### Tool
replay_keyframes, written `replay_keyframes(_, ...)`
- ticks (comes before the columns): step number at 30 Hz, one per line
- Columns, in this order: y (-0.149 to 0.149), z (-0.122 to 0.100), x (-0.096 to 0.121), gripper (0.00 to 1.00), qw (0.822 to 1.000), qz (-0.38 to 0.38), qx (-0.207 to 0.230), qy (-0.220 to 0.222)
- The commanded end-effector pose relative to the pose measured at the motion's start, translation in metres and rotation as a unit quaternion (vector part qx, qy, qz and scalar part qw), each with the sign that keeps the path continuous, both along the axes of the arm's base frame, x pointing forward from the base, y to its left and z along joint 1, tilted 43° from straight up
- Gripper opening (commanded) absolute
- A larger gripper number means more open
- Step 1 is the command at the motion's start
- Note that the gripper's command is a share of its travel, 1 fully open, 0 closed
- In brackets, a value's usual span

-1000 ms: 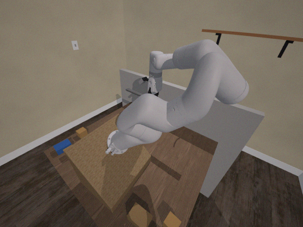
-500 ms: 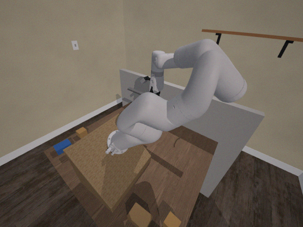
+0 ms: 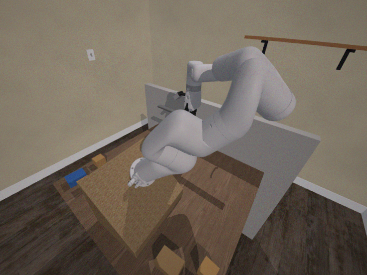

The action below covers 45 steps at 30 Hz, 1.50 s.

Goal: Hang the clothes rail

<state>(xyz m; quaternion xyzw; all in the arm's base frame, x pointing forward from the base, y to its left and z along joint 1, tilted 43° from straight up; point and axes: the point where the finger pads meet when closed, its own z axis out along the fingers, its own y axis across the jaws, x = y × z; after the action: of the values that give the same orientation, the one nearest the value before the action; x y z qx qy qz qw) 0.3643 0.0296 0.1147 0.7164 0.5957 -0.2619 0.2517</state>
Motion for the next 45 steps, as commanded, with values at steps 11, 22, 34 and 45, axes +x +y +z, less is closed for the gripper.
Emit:
replay_keyframes(11, -0.002, 0.002, 0.028, 0.00, 1.000, 0.002, 0.001, -0.001)
replay_keyframes(22, -0.005, 0.003, 0.045, 0.00, 1.000, 0.002, 0.001, -0.001)
replay_keyframes(34, -0.009, 0.004, 0.065, 0.00, 1.000, 0.002, 0.001, -0.001)
replay_keyframes(45, -0.012, 0.005, 0.087, 0.00, 1.000, 0.002, 0.001, -0.001)
